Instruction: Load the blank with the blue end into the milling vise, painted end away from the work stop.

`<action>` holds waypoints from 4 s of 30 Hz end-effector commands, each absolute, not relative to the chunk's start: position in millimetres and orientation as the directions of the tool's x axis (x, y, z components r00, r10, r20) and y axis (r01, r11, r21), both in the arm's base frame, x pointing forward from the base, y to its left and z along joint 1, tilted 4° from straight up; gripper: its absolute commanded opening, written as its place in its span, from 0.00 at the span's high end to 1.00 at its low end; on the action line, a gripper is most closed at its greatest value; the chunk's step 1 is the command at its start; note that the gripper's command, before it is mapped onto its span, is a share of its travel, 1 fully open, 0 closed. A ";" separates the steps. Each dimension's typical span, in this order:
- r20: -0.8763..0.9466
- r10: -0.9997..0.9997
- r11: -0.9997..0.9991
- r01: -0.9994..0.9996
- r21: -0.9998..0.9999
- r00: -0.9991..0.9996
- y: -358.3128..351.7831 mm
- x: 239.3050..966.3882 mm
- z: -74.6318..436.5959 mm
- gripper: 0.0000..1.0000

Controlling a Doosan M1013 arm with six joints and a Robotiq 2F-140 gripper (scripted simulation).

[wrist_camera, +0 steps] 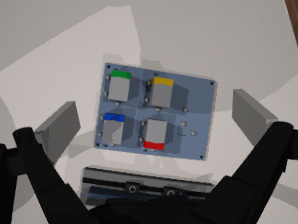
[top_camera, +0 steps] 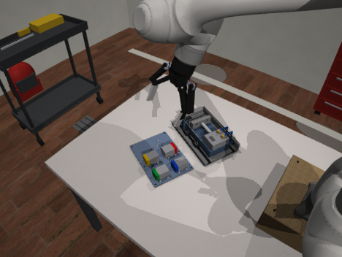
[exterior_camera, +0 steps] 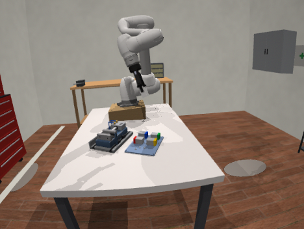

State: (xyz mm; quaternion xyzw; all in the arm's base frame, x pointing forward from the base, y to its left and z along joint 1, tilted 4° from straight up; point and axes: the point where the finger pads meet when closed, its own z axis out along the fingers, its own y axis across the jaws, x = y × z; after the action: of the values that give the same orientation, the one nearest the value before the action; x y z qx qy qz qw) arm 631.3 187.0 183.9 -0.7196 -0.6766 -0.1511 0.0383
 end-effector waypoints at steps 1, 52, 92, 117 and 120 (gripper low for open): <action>0.130 0.978 -0.179 0.977 0.115 0.163 185.2 635.4 185.7 0.00; 0.076 0.981 -0.180 0.984 0.006 0.179 182.6 640.8 188.0 0.00; 0.174 0.982 -0.079 0.997 0.001 0.078 184.4 637.3 186.6 0.00; 0.084 0.984 -0.159 0.987 -0.012 0.160 185.1 636.7 186.5 0.00; 0.072 0.983 -0.170 0.985 -0.012 0.170 185.2 636.7 186.5 0.00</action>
State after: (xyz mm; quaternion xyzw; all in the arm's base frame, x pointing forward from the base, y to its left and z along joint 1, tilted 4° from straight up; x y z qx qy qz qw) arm 636.8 184.4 186.2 -0.7069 -0.6970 -0.0888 0.0811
